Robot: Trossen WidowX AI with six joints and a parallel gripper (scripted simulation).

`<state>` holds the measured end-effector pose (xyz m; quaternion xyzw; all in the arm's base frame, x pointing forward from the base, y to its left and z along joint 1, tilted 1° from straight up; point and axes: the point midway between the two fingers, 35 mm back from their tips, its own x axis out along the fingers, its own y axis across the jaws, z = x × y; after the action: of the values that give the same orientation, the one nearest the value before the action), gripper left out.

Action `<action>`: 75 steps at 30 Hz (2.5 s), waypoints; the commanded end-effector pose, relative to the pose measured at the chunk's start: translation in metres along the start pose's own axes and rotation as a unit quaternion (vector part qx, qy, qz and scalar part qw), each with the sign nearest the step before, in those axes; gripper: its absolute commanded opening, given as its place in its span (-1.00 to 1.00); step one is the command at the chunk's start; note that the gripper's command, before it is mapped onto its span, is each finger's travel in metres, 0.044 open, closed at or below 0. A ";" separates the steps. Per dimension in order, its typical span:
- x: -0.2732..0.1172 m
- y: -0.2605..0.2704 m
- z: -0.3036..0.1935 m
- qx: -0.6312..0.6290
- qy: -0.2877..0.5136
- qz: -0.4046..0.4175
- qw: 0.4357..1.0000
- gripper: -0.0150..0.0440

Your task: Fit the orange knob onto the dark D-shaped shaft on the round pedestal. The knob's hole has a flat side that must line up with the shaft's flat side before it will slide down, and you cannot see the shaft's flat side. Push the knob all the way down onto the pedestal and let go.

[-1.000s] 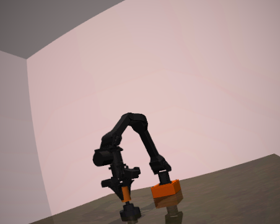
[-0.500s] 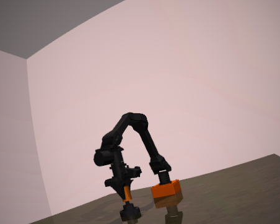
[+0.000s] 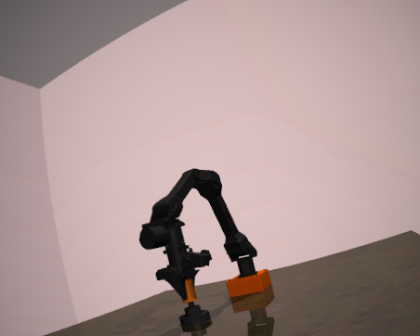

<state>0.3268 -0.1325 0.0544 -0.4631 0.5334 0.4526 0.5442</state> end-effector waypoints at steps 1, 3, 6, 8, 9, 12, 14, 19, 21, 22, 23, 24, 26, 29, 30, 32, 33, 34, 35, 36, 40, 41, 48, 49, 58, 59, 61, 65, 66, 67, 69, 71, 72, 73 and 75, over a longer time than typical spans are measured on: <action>-0.001 -0.002 -0.001 -0.002 0.002 -0.003 1.000 -0.49; 0.001 -0.002 -0.001 -0.002 0.002 -0.003 1.000 -0.49; 0.002 -0.002 -0.001 -0.002 0.002 -0.003 1.000 -0.49; 0.001 -0.002 -0.001 -0.002 0.002 -0.003 1.000 -0.49; 0.001 -0.001 0.000 -0.002 0.002 -0.003 1.000 -0.49; 0.002 -0.001 0.000 -0.002 0.002 -0.003 1.000 -0.49; 0.002 -0.001 0.000 -0.002 0.002 -0.003 1.000 -0.49; -0.002 0.001 0.000 -0.002 0.002 -0.003 1.000 -0.49; -0.003 0.003 0.000 -0.002 0.002 -0.003 1.000 -0.49; -0.003 0.003 0.001 -0.006 0.002 -0.002 1.000 -0.49; -0.003 0.003 0.001 -0.015 0.002 -0.002 1.000 -0.49; -0.003 0.003 0.001 -0.029 0.002 -0.002 1.000 -0.49; -0.004 0.003 0.001 -0.064 0.002 -0.002 0.998 -0.49; -0.003 0.003 0.001 -0.106 0.002 -0.002 0.994 -0.49; -0.003 0.003 0.001 -0.106 0.002 -0.002 0.994 -0.49; -0.002 0.002 0.000 -0.106 0.002 -0.002 0.994 -0.49; -0.001 0.002 0.000 -0.106 0.002 -0.002 0.994 -0.49; -0.001 0.002 0.000 -0.106 0.002 -0.002 0.994 -0.49; 0.000 0.001 0.000 -0.106 0.002 -0.002 0.994 -0.49; 0.000 0.001 0.000 -0.106 0.002 -0.002 0.994 -0.49; 0.001 0.001 0.000 -0.106 0.002 -0.002 0.994 -0.49; 0.001 0.001 0.000 -0.106 0.002 -0.002 0.994 -0.49; 0.002 0.003 0.001 -0.106 0.002 -0.002 0.994 -0.49; 0.002 0.004 0.001 -0.106 0.002 -0.002 0.994 -0.49; 0.000 0.004 0.001 -0.106 0.002 -0.002 0.994 -0.49; 0.000 0.003 0.000 -0.106 0.002 -0.002 0.994 -0.49; -0.002 0.003 0.000 -0.106 0.002 -0.002 0.994 -0.49; -0.003 0.003 0.000 -0.133 0.002 -0.002 0.991 -0.49; -0.003 0.003 0.000 -0.149 0.002 -0.002 0.989 -0.49; -0.004 0.003 0.000 -0.168 0.002 -0.002 0.986 -0.49; -0.003 0.001 0.000 -0.205 0.002 -0.002 0.979 -0.49; -0.002 0.000 0.000 -0.210 0.002 -0.002 0.978 -0.49; -0.001 -0.001 0.000 -0.210 0.002 -0.002 0.978 -0.49; -0.001 -0.001 -0.001 -0.210 0.002 -0.002 0.978 -0.49; -0.002 -0.002 -0.001 -0.210 0.002 -0.002 0.978 -0.49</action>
<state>0.3257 -0.1320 0.0536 -0.5632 0.4302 0.5532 0.4379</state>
